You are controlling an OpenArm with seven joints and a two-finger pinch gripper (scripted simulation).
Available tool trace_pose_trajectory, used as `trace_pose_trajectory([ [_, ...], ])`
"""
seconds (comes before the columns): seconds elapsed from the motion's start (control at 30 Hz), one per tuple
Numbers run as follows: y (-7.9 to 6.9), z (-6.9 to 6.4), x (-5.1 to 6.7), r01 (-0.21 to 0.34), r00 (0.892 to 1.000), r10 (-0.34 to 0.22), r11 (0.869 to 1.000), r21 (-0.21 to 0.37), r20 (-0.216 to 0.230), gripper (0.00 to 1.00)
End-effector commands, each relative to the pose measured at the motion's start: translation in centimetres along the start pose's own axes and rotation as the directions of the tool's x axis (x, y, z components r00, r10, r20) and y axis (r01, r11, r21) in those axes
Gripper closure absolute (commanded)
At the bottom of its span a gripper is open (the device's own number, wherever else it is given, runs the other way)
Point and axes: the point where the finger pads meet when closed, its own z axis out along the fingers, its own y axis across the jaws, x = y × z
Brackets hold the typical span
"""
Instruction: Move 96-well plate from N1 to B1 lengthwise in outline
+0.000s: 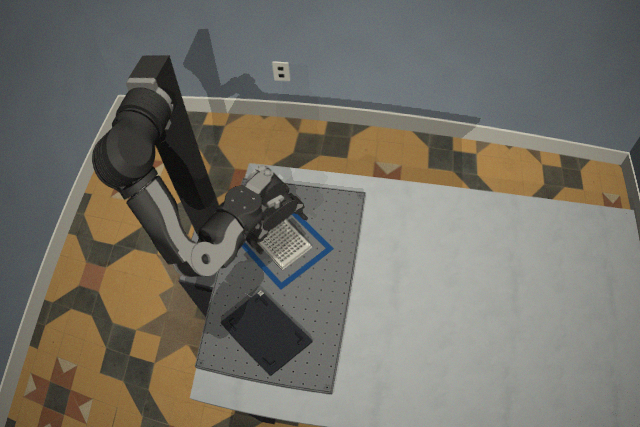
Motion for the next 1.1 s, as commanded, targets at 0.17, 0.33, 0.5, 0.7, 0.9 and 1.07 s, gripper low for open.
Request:
trace_pose_trajectory([
  [0.17,0.1,-3.8,-0.2,-0.007,1.000,0.007,1.000,0.003,0.003,0.23],
  [0.33,0.1,-3.8,-0.2,-0.007,1.000,0.007,1.000,0.003,0.003,0.23],
  [0.5,0.1,-3.8,-0.2,-0.007,1.000,0.007,1.000,0.003,0.003,0.23],
  [0.7,0.1,-3.8,-0.2,-0.007,1.000,0.007,1.000,0.003,0.003,0.23],
  [0.9,0.1,-3.8,-0.2,-0.007,1.000,0.007,1.000,0.003,0.003,0.23],
  [1.07,0.1,-3.8,-0.2,-0.007,1.000,0.007,1.000,0.003,0.003,0.23],
])
